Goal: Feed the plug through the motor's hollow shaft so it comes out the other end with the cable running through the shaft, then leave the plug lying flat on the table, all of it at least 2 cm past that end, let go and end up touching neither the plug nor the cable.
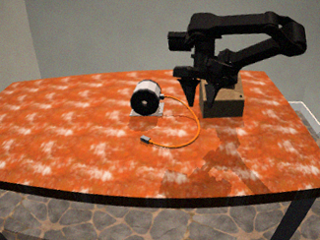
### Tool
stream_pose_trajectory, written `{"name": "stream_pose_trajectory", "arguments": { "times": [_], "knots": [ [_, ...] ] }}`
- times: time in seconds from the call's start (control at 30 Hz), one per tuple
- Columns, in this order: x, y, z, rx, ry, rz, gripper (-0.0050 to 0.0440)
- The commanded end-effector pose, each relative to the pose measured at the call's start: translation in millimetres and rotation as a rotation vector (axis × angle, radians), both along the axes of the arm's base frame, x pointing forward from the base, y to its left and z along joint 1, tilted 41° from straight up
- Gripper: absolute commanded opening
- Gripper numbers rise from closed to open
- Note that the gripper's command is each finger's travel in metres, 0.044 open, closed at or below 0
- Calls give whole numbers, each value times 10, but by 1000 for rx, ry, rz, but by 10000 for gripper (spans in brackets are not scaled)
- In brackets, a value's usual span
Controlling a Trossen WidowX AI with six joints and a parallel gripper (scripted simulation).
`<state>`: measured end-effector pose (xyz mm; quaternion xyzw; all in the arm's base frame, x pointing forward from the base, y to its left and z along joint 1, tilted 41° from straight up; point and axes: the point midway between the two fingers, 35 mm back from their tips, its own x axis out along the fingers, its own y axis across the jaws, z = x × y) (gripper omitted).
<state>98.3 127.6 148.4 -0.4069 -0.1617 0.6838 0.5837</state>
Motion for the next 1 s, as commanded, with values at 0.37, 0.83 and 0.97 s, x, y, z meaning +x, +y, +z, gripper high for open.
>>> {"name": "stream_pose_trajectory", "arguments": {
  "times": [0.37,0.83,0.97],
  "knots": [
    [0,0,0,0,0,0,400],
    [191,-12,-121,-133,375,-119,184],
    [281,-7,-168,-187,542,-200,160]
  ]
}}
